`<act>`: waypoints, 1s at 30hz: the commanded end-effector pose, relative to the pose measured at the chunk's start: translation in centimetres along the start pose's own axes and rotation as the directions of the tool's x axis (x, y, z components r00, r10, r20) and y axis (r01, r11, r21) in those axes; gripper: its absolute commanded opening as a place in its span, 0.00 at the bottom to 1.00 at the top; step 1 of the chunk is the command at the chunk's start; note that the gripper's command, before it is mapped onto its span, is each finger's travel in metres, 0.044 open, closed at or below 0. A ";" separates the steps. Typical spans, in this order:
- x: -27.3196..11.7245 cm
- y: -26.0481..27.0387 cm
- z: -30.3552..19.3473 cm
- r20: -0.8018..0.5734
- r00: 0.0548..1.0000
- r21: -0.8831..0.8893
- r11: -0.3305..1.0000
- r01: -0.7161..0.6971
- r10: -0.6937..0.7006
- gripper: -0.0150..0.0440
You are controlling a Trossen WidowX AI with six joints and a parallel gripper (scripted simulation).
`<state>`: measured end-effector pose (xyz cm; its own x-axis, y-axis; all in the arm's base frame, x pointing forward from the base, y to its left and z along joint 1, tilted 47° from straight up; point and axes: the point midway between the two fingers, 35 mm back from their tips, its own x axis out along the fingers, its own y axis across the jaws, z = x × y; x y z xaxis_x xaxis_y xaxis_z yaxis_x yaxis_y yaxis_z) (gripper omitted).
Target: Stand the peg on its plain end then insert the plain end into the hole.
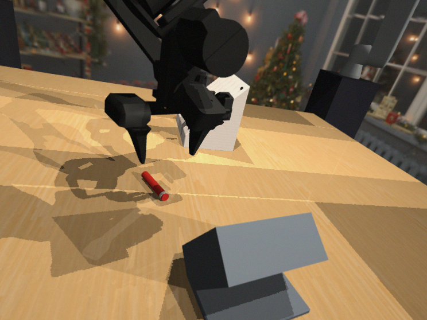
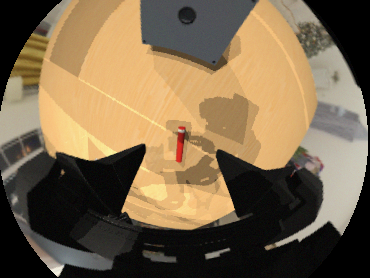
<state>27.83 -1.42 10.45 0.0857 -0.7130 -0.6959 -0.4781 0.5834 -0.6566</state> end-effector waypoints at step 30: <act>5.2 -0.1 0.0 -0.003 1.000 -0.007 1.000 0.005 -0.005 1.00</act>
<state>28.38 -4.70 7.37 0.0883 -0.7126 -0.6960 -0.4802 0.5818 -0.6565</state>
